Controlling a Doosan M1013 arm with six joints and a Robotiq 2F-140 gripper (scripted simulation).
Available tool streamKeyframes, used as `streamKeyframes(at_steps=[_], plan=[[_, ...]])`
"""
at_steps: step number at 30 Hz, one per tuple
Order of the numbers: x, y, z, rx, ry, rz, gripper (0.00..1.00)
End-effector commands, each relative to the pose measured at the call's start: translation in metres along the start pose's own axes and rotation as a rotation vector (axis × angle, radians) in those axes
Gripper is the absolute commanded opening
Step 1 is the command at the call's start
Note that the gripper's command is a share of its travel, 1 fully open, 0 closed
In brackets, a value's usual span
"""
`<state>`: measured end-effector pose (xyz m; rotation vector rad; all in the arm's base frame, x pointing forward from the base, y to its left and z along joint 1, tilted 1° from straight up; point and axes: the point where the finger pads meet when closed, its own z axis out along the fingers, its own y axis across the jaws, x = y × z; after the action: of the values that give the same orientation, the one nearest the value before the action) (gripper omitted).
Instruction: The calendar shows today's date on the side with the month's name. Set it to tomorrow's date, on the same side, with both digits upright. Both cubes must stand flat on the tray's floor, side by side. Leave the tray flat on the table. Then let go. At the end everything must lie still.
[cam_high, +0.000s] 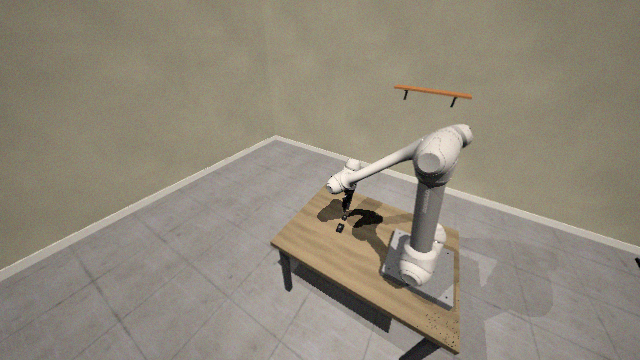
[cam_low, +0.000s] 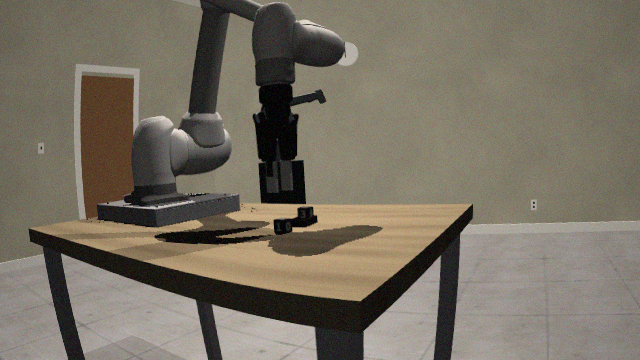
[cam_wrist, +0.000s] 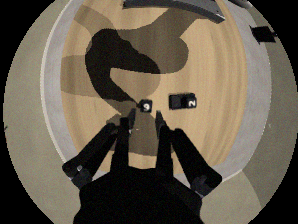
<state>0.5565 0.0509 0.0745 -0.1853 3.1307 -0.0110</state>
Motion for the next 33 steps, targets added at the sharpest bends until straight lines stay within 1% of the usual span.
streamKeyframes(at_steps=[1,10,22,33], plan=[[0.000,0.000,0.000,0.000,0.000,0.000,0.28],[0.000,0.000,0.002,0.000,0.000,0.000,0.28],[0.000,0.000,0.013,0.000,0.000,0.000,0.28],[0.000,0.000,0.030,0.000,0.000,0.000,0.28]])
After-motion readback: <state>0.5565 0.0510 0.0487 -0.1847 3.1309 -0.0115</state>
